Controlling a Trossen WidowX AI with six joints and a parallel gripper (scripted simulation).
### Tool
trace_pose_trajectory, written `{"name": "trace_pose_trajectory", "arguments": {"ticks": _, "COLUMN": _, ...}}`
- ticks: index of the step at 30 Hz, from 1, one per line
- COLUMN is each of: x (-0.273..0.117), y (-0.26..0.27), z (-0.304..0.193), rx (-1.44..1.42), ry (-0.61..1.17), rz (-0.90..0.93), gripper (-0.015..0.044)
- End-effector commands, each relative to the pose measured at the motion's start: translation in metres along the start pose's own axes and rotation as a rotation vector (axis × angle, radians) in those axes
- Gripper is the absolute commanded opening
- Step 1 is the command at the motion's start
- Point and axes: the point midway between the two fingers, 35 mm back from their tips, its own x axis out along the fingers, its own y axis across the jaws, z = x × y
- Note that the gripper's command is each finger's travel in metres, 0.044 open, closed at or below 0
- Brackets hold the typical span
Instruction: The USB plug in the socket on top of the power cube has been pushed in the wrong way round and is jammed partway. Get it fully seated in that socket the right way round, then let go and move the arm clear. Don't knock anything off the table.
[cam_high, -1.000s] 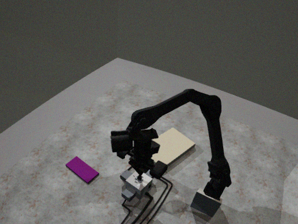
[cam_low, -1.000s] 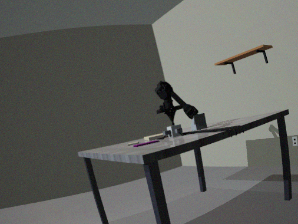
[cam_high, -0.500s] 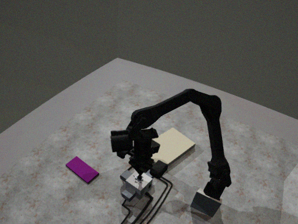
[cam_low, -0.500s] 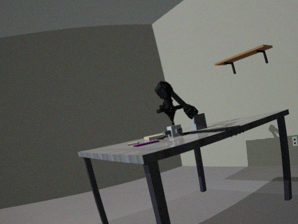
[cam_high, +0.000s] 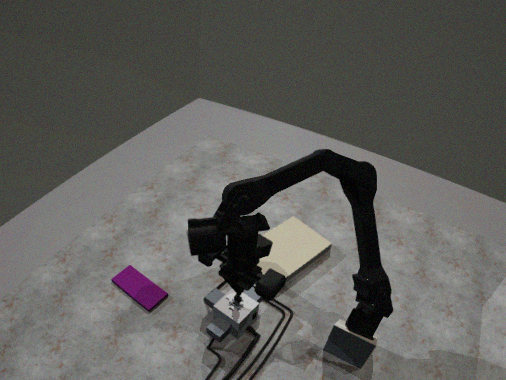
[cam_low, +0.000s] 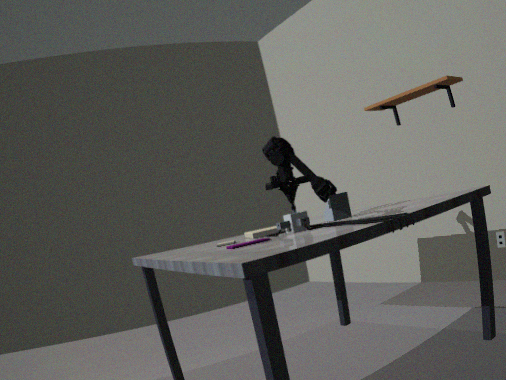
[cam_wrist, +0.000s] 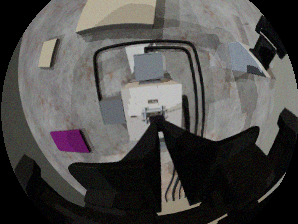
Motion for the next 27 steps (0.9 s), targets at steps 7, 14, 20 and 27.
{"name": "trace_pose_trajectory", "arguments": {"ticks": 7, "x": -0.008, "y": 0.0, "z": -0.001, "rx": 0.005, "ry": 0.005, "rz": 0.001, "gripper": 0.0}}
{"name": "trace_pose_trajectory", "arguments": {"ticks": 14, "x": -0.013, "y": 0.0, "z": -0.001, "rx": 0.005, "ry": 0.005, "rz": 0.001, "gripper": 0.0}}
{"name": "trace_pose_trajectory", "arguments": {"ticks": 20, "x": -0.017, "y": 0.0, "z": -0.001, "rx": 0.005, "ry": 0.006, "rz": 0.001, "gripper": 0.0}}
{"name": "trace_pose_trajectory", "arguments": {"ticks": 27, "x": -0.018, "y": 0.0, "z": 0.0, "rx": -0.011, "ry": 0.004, "rz": 0.001, "gripper": 0.0}}
